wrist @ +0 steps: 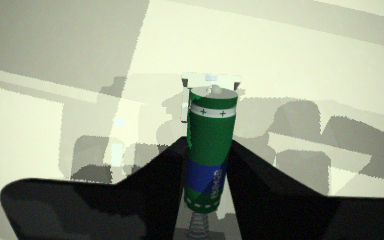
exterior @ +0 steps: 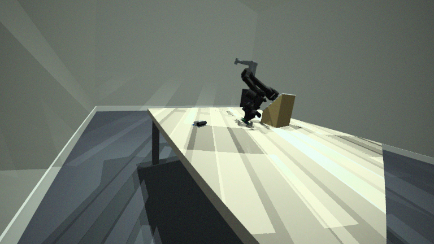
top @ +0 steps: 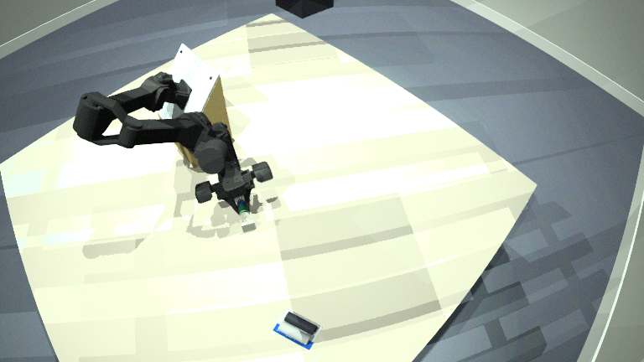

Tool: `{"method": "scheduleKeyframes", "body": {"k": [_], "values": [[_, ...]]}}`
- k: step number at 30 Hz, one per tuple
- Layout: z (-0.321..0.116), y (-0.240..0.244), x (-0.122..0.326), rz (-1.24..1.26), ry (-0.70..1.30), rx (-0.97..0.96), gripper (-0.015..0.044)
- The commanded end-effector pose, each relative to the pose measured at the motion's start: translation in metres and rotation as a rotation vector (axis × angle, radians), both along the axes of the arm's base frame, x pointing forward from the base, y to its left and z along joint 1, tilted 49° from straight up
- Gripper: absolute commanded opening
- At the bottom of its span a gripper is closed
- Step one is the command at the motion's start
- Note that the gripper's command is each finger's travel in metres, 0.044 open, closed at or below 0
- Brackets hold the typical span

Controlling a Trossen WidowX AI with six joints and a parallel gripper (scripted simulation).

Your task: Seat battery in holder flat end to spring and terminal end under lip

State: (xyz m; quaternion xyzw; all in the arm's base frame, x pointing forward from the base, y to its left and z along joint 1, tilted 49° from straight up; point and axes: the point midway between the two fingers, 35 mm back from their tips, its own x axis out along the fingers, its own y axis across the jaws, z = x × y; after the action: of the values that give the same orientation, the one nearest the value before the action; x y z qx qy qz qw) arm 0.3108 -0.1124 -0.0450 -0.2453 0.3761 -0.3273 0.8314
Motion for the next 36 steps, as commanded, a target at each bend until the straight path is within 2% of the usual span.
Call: {"method": "scheduleKeyframes", "body": {"k": [1,36], "values": [[-0.0035,0.0013,-0.0065,0.006,0.015,0.002,0.0076],[-0.0079,0.0042,-0.0133,0.003,0.022,0.015,0.0076]]}}
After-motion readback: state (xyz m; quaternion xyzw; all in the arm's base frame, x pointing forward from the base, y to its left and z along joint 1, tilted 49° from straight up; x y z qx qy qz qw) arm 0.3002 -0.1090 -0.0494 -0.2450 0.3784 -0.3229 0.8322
